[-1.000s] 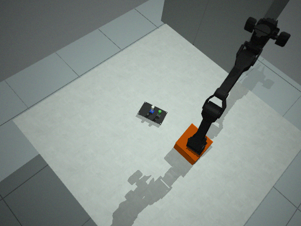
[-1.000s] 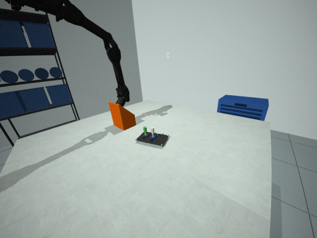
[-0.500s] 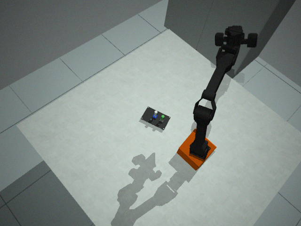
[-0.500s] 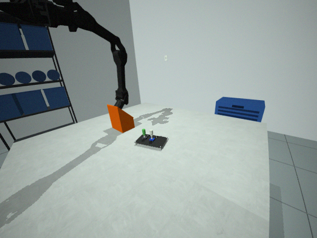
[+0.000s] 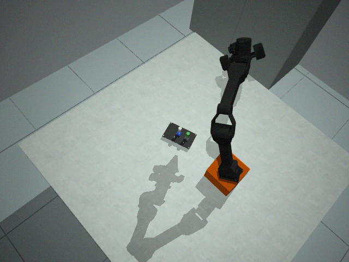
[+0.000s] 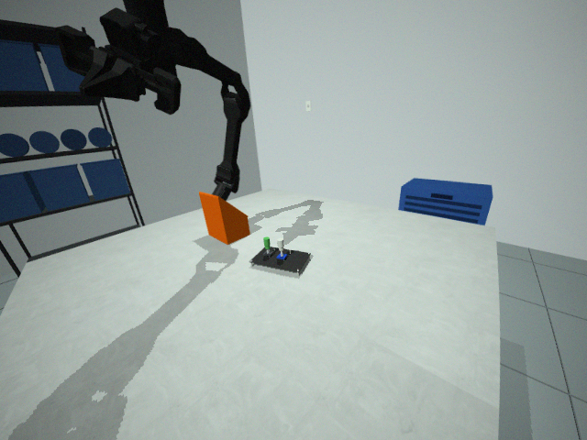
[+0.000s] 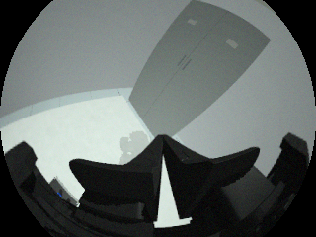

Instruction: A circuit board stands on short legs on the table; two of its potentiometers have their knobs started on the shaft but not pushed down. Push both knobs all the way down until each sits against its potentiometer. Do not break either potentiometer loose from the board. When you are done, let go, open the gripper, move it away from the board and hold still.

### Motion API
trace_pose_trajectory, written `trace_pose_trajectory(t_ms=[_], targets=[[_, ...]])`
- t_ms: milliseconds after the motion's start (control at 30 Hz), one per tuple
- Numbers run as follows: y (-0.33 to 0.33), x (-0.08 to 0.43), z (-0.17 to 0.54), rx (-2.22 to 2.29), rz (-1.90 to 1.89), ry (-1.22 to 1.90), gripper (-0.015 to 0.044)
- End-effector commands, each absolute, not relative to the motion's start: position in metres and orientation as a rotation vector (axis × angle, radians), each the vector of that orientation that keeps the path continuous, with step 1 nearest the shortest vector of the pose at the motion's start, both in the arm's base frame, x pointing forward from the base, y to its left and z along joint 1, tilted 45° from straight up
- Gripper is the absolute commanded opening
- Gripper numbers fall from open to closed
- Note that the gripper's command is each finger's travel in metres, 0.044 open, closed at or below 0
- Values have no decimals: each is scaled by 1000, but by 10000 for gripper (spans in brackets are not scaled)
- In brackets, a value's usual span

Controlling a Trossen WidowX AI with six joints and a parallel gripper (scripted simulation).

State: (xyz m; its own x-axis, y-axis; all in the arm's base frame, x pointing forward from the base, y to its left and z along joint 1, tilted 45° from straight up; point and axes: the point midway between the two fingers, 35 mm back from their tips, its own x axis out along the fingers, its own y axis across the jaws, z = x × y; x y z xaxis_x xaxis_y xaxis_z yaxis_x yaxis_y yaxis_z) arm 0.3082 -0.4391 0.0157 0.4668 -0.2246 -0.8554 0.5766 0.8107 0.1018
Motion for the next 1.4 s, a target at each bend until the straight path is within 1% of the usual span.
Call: trace_pose_trajectory(t_ms=[0,233,500,767,1033,1133,1267,1367], targets=[[-398,325,6,406,-379,1021,0],[-319,348,-6,401,-139,1109,0],[-226,356,-13,399,138,1198,0],[-137,345,-13,404,410,1274,0],[-56,319,-6,421,667,1340,0],[-30,308,-2,429,751,1361,0],[-25,305,-1,431,769,1366,0],[-12,305,-13,432,770,1366,0]])
